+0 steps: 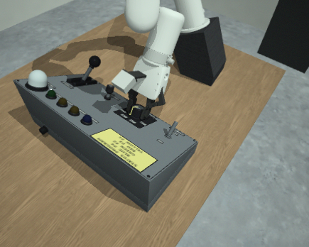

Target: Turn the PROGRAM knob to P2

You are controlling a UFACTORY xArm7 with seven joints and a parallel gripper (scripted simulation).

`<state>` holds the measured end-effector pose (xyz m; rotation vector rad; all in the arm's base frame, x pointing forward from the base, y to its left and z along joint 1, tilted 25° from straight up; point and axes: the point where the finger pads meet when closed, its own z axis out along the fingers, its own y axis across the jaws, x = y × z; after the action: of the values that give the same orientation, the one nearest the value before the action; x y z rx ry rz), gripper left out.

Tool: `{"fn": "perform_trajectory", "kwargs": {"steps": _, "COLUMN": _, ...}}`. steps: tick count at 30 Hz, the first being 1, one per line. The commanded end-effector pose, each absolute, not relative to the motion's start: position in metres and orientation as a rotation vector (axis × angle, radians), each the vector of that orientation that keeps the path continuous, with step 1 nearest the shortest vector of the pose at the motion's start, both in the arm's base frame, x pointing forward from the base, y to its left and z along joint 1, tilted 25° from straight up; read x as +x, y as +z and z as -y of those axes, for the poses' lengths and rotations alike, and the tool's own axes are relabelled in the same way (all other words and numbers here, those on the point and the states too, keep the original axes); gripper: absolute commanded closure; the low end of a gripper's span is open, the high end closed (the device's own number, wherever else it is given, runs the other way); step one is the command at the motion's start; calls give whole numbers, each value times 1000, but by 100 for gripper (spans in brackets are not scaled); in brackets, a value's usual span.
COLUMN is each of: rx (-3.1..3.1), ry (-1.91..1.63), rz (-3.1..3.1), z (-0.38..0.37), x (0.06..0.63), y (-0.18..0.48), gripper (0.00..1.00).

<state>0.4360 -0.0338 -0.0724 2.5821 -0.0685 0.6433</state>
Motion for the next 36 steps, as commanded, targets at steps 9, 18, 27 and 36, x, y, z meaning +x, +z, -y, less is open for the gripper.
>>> {"fn": "perform_trajectory", "kwargs": {"steps": 9, "rx": 2559, "ry": 594, "rz": -116, "z": 33, "x": 437, "y": -72, "gripper": 100}}
{"fn": "perform_trajectory", "kwargs": {"steps": 18, "rx": 2519, "ry": 530, "rz": -323, "z": 33, "x": 437, "y": -72, "gripper": 100}}
{"fn": "perform_trajectory", "kwargs": {"steps": 27, "rx": 2437, "ry": 436, "rz": -610, "z": 33, "x": 437, "y": -72, "gripper": 100}}
{"fn": "perform_trajectory", "kwargs": {"steps": 36, "rx": 2370, "ry": 374, "rz": -789, "z": 33, "x": 437, "y": -72, "gripper": 100}}
